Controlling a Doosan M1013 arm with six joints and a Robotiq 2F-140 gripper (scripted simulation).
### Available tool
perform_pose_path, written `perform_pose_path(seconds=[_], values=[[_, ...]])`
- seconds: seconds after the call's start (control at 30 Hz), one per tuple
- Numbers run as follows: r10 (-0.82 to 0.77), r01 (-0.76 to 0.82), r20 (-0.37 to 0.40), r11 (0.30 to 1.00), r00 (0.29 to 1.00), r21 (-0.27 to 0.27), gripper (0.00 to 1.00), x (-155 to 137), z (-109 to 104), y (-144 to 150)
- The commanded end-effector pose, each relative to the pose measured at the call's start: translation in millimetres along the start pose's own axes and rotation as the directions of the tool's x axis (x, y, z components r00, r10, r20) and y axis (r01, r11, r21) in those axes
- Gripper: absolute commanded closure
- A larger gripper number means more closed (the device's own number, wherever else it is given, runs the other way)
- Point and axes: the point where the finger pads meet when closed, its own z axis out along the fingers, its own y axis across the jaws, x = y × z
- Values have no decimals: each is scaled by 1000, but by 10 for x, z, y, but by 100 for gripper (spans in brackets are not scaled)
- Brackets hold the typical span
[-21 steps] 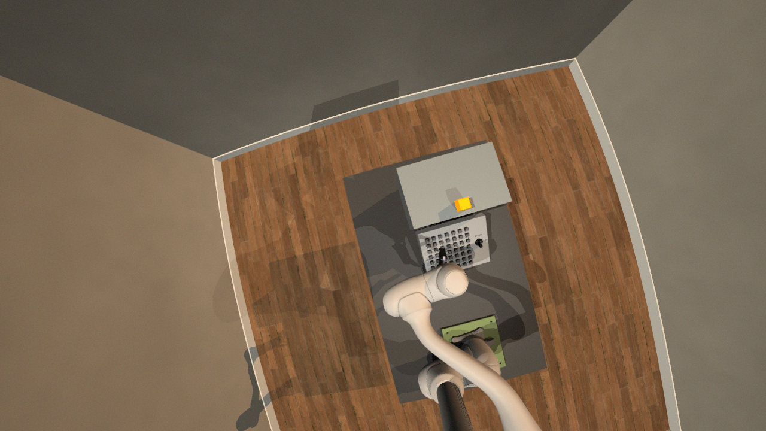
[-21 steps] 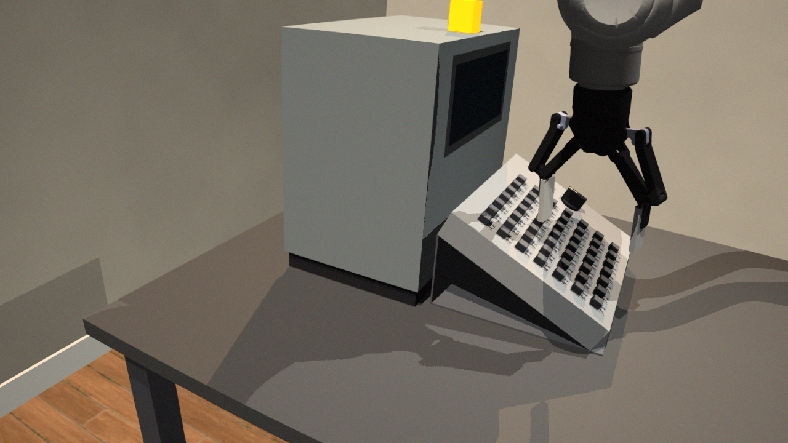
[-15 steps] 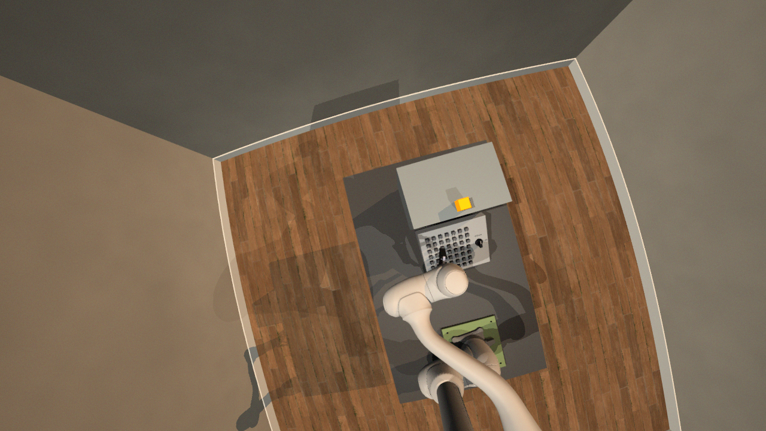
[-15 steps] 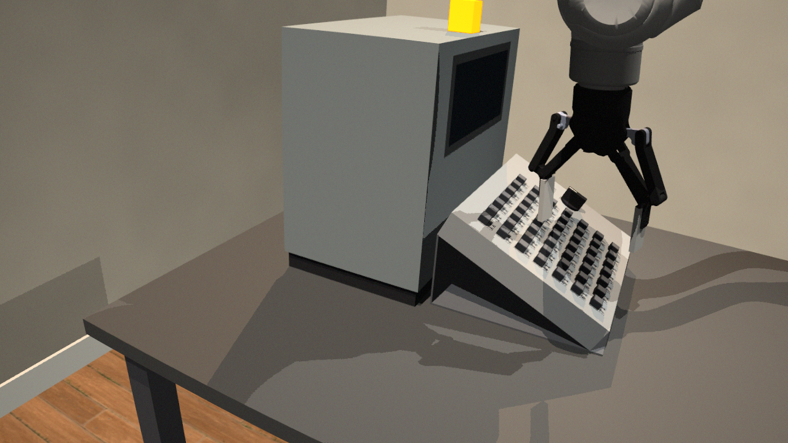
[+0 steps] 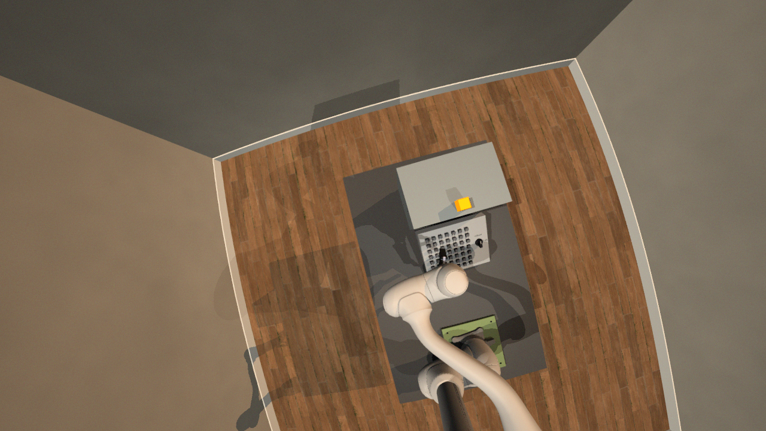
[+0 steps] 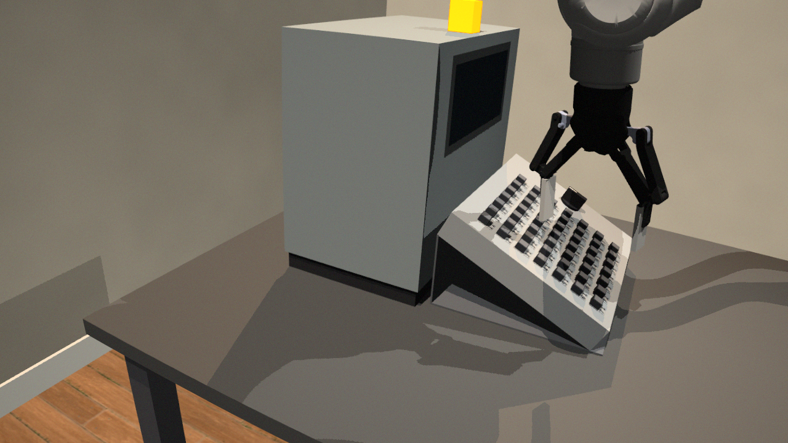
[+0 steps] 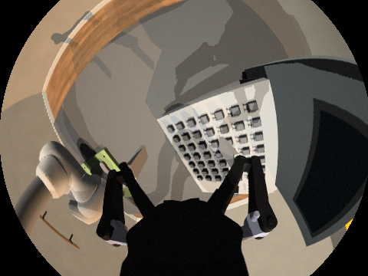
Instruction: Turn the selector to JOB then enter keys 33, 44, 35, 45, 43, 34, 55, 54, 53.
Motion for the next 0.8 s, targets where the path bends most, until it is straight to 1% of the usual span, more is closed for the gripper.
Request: perform_pose_path(seconds=[0.0, 0.17, 0.23, 0.3, 0.43, 0.47, 0.5, 0.53, 0.6, 0.7, 0.73, 0.77], values=[[0, 0, -3, 1000, 1000, -5, 0, -7, -240, -2], [0, 0, -3, 1000, 1000, -5, 0, -53, -959, -53], [0, 0, -3, 1000, 1000, -5, 0, -66, -1151, -67], [0, 0, -3, 1000, 1000, -5, 0, -70, -1221, -72], [-1, 1, -3, 1000, 1000, -7, 0, -73, -1222, -71], [-8, 8, -6, 1000, 1000, -17, 0, -88, -1210, -65], [-24, 23, -11, 999, 1000, -41, 0, -124, -1180, -50], [-50, 48, -19, 996, 999, -79, 0, -181, -1132, -26], [-128, 119, -37, 974, 991, -193, 0, -352, -991, 46], [-265, 228, -45, 893, 963, -388, 0, -651, -743, 172], [-299, 252, -43, 865, 953, -434, 0, -725, -681, 203], [-322, 268, -40, 844, 946, -466, 0, -778, -638, 226]])
